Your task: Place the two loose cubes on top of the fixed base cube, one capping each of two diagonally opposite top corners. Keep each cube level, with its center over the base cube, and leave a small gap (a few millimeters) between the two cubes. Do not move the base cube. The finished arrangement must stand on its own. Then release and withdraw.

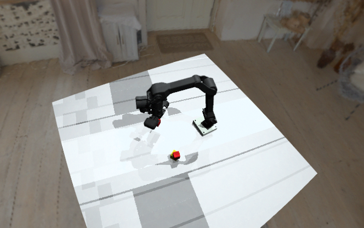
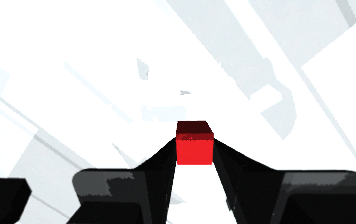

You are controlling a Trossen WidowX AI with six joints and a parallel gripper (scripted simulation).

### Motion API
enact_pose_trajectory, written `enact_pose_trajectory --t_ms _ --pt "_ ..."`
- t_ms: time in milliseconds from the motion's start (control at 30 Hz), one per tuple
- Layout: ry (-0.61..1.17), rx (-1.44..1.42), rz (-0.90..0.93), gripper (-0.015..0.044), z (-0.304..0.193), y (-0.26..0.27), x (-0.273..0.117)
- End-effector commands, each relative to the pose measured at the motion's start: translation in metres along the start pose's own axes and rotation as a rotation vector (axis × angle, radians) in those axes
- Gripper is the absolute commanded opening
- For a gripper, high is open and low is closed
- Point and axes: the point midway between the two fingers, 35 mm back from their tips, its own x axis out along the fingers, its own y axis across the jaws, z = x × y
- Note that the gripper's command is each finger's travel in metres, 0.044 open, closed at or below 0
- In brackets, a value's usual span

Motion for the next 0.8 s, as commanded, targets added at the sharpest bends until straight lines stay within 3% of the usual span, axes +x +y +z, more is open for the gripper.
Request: enact_pose_trajectory --t_ms 0,767 --pt "-0.009 -0.135 -0.002 0.0105 -0.009 0.007 -0.001" --pt "-0.018 -1.012 -0.009 0.0105 -0.067 0.048 0.000"
